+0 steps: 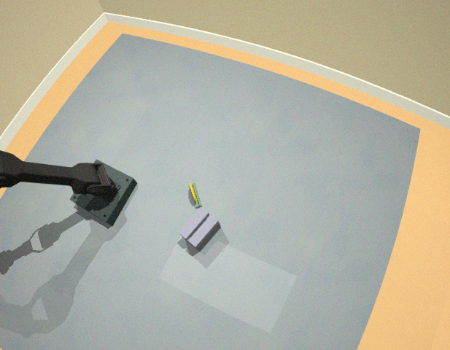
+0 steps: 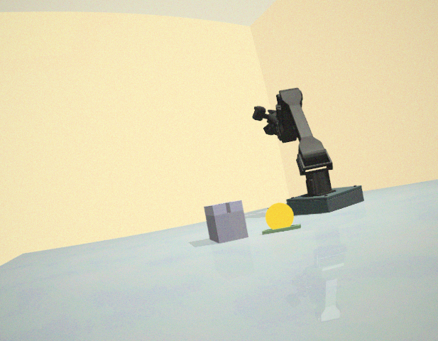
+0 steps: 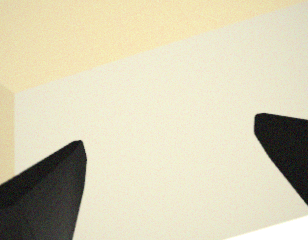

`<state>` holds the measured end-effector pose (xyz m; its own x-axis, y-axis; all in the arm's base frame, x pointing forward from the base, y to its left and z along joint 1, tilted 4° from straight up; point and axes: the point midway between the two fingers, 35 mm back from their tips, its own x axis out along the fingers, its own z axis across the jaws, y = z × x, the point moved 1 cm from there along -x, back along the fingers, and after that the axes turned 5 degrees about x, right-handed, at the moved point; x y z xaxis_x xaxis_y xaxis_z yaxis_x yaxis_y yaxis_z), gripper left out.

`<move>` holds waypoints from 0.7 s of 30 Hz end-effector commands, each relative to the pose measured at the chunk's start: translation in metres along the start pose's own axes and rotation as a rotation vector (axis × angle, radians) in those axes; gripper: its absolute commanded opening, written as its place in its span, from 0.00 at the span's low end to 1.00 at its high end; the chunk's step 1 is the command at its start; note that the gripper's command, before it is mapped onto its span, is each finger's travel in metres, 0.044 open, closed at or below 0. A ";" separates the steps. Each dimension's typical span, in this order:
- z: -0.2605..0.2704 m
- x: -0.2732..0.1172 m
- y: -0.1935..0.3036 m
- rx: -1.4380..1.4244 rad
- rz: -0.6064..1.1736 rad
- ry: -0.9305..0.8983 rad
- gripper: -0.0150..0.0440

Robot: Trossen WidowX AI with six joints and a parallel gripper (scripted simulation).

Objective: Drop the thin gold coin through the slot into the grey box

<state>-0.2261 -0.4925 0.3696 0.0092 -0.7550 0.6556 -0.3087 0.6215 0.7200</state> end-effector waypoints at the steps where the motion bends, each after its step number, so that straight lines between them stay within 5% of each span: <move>1: -0.001 0.000 -0.001 0.006 -0.002 0.000 0.89; 9: -0.073 0.027 -0.061 0.426 -0.142 -0.016 0.53; 21: -0.234 0.032 -0.138 1.023 -0.426 -0.036 0.53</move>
<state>0.0157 -0.5557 0.3462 0.2559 -0.8743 0.4124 -0.9055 -0.0674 0.4190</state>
